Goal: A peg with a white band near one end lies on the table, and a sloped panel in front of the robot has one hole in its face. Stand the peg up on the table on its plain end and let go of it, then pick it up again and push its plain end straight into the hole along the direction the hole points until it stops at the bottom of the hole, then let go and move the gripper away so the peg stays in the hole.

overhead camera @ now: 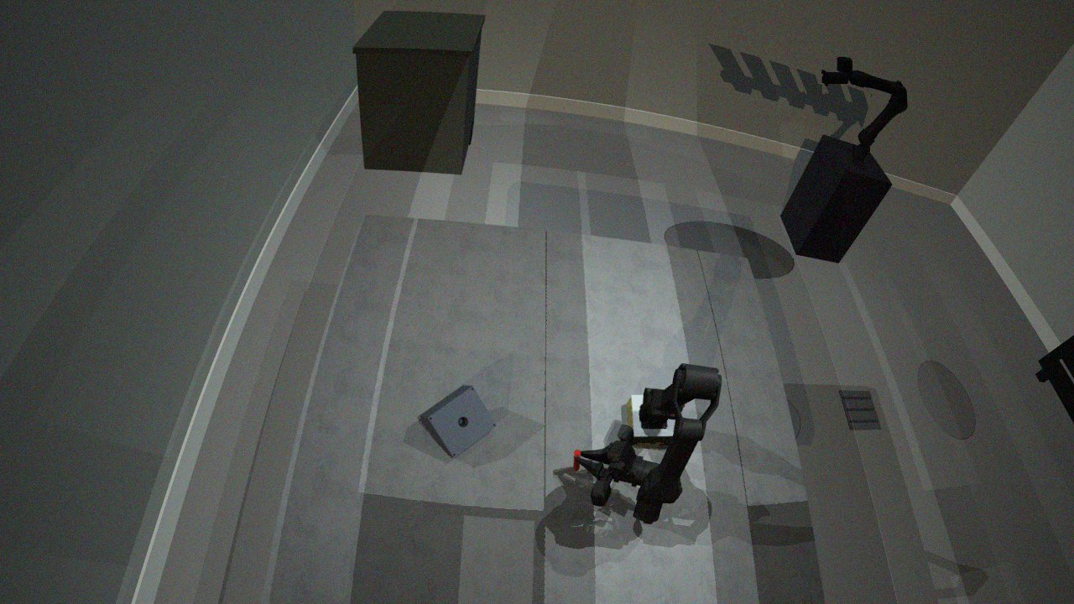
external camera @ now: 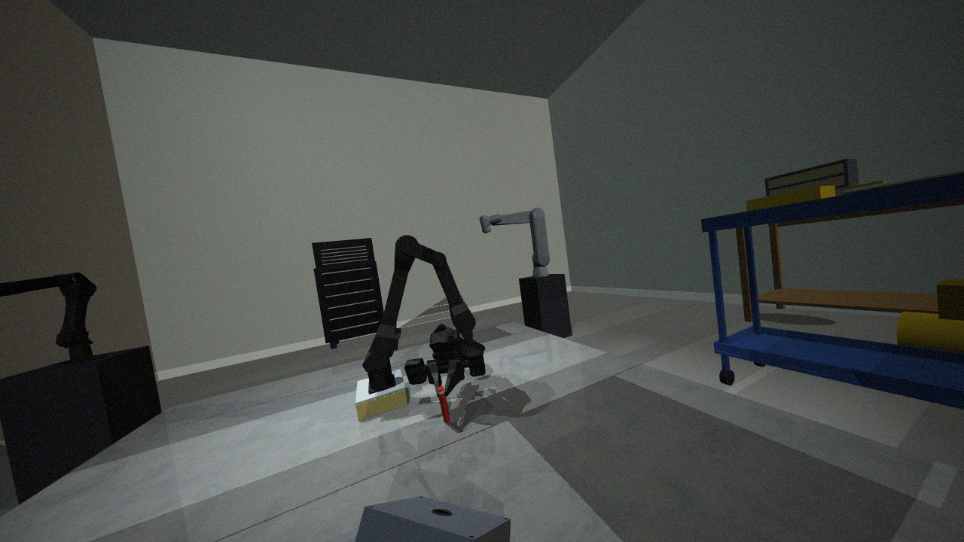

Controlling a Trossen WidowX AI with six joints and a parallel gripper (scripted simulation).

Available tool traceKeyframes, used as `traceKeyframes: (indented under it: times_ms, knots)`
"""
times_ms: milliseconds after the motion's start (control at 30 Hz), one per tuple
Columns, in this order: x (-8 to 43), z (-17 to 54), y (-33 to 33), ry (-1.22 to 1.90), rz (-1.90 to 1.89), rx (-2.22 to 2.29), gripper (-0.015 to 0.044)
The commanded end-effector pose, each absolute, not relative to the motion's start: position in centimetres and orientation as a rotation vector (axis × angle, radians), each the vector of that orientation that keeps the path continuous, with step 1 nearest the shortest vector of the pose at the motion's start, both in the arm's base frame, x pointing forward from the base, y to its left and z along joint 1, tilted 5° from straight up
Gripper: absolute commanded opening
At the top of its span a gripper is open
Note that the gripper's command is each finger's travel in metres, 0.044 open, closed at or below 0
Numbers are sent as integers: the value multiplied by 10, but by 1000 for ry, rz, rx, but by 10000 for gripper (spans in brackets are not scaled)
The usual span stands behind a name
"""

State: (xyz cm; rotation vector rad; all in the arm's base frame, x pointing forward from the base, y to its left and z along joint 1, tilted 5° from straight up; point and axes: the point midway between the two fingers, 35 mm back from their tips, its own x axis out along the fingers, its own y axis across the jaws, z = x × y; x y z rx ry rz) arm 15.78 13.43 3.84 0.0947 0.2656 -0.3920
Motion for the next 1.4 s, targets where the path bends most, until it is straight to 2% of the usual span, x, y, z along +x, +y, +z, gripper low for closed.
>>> traceKeyframes:
  times_ms: [0,1367]
  knots:
    - [158,37,134,266,-392,94,49]
    - [152,33,142,256,-369,115,49]
